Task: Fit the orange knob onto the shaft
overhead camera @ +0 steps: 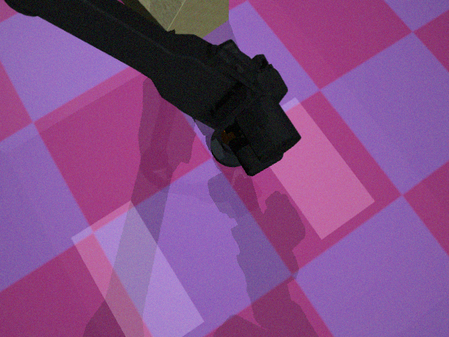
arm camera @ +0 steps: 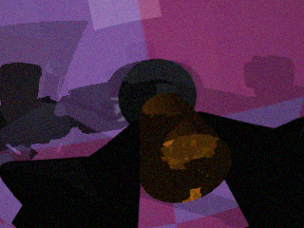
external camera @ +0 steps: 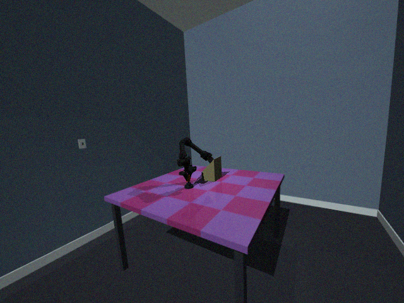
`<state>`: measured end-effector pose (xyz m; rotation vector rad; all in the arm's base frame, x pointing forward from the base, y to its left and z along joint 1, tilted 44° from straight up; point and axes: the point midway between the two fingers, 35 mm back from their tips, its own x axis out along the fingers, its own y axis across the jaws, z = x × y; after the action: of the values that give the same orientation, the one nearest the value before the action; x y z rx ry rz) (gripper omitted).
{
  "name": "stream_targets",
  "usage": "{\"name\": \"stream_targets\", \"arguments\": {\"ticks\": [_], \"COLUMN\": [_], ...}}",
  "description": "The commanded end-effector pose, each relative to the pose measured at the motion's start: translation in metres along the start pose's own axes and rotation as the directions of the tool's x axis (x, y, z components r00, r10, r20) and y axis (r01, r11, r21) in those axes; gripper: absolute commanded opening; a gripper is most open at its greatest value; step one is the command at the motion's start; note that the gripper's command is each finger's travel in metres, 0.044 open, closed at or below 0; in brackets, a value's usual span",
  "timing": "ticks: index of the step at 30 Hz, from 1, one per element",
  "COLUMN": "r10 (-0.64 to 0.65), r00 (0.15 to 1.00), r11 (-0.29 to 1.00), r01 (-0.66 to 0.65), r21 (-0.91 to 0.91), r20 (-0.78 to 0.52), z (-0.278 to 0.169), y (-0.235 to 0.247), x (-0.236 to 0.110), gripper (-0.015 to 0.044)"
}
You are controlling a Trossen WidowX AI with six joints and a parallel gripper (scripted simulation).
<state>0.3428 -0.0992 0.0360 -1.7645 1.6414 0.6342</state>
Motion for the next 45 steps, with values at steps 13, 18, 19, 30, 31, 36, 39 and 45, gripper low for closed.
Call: {"name": "stream_targets", "arguments": {"ticks": [13, 18, 19, 30, 31, 36, 39, 45], "r10": [-0.001, -0.001, -0.001, -0.001, -0.001, -0.001, -0.001, -0.001], "r00": [1.0, 1.0, 1.0, 1.0, 1.0, 1.0, 1.0, 1.0], "r11": [1.0, 1.0, 1.0, 1.0, 1.0, 0.991, 0.977, 0.976], "r01": [0.001, 0.001, 0.001, 0.001, 0.001, 0.001, 0.0, 0.001], "r21": [-0.01, -0.01, -0.01, -0.01, -0.01, -0.134, -0.215, -0.218], "r20": [-0.001, -0.001, -0.001, -0.001, -0.001, -0.001, -0.001, -0.001], "z": [0.0013, 0.0011, 0.001, 0.0017, 0.0019, 0.0018, 0.0011, 0.0008], "y": [0.0011, 0.0009, 0.0007, 0.0002, 0.0003, 0.0007, 0.0014, 0.0005], "x": [0.0018, 0.0013, 0.0016, -0.0023, -0.0025, -0.0023, -0.0012, -0.0004], "gripper": [0.0, 0.0, 0.0, 0.0, 0.0, 0.0, 0.0, 0.0]}}
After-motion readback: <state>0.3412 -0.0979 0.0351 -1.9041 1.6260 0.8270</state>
